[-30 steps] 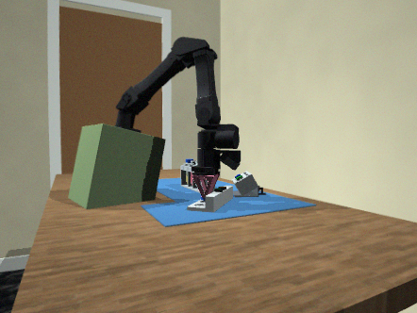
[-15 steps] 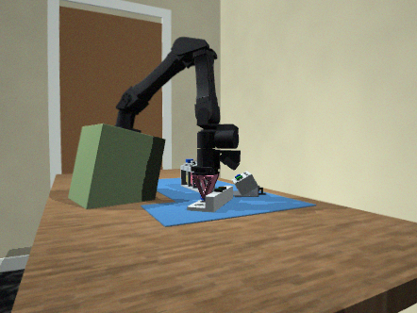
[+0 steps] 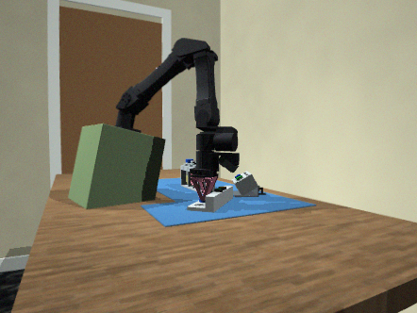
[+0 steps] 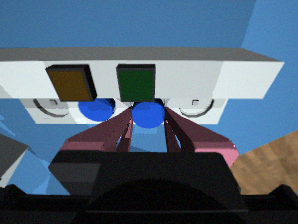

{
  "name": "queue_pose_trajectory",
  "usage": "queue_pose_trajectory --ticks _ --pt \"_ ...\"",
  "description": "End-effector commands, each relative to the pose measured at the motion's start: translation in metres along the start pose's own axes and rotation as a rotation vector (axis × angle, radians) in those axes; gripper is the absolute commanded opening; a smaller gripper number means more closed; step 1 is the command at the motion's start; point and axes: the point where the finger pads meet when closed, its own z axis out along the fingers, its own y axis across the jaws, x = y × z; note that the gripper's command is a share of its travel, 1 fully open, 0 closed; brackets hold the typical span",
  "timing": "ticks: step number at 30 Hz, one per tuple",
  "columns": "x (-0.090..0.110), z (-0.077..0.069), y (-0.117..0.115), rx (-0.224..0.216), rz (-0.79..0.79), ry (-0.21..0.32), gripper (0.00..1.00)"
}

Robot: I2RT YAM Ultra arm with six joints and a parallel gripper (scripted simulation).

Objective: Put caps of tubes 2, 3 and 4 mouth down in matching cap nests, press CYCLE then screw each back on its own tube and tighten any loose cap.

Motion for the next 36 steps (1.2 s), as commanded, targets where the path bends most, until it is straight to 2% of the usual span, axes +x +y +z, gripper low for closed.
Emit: queue_pose_trajectory --ticks 1,20,36 --pt "-0.0092 -0.0026 -0.0006 0.003 -0.004 -0.028 0.0" --pt "-0.0155 0.0037 0.0008 0.003 -0.004 -0.028 0.0" --pt "-0.015 0.0029 0.0006 0.003 -0.004 -0.028 0.0"
